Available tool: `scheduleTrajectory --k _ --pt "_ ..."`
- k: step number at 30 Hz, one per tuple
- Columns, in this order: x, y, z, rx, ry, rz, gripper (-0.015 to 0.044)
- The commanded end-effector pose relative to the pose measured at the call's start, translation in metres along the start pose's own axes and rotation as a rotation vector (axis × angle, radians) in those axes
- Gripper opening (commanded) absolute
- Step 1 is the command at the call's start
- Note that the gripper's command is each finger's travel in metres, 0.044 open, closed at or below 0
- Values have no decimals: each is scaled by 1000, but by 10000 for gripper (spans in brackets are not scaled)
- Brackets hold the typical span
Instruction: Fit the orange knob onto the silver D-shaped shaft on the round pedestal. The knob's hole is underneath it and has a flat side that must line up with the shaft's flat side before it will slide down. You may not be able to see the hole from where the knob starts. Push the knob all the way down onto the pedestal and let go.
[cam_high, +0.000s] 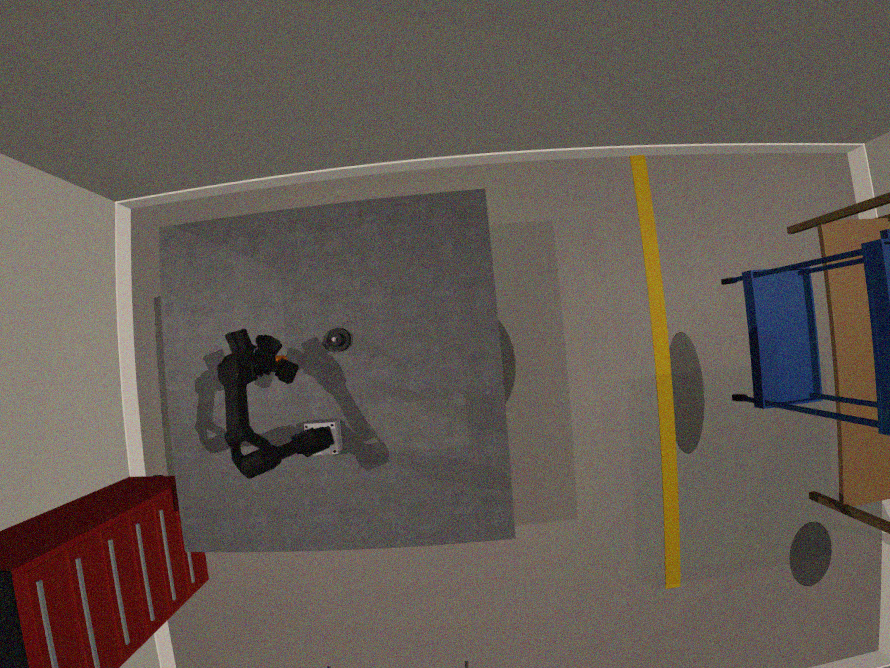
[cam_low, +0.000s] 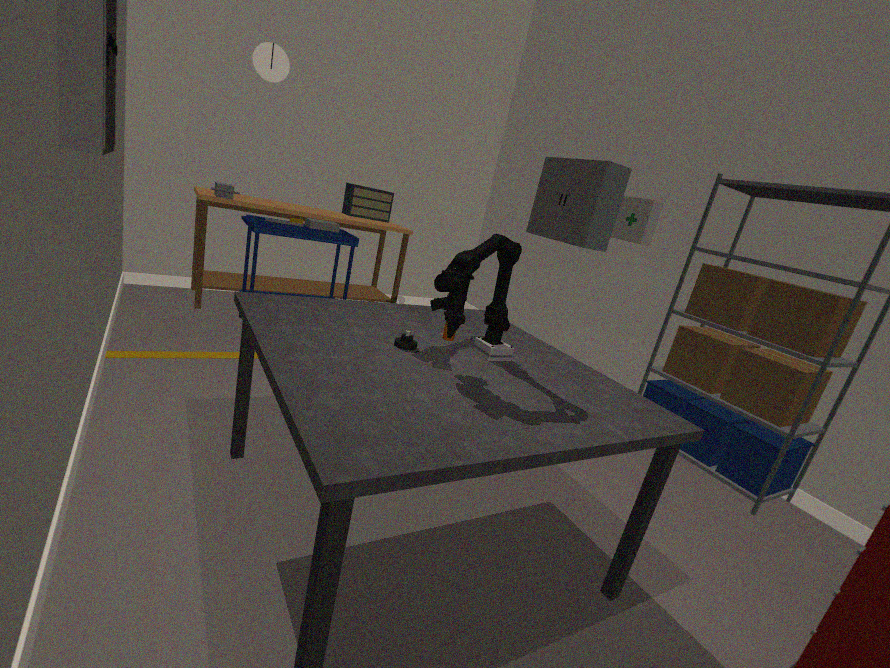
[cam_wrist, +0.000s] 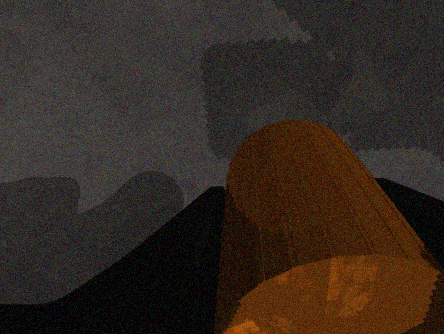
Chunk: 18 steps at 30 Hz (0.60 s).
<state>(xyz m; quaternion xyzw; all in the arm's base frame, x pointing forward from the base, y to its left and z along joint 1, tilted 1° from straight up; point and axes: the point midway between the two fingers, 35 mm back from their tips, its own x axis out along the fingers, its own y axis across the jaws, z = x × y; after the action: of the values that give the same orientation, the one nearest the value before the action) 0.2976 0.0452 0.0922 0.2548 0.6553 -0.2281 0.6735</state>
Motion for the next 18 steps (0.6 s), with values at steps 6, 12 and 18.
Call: scheduleTrajectory --k 6,12,18 --pt "54 2 3 5 2 -19 0" --pt "85 3 4 6 0 -25 0" --pt "99 4 3 6 0 -28 0"
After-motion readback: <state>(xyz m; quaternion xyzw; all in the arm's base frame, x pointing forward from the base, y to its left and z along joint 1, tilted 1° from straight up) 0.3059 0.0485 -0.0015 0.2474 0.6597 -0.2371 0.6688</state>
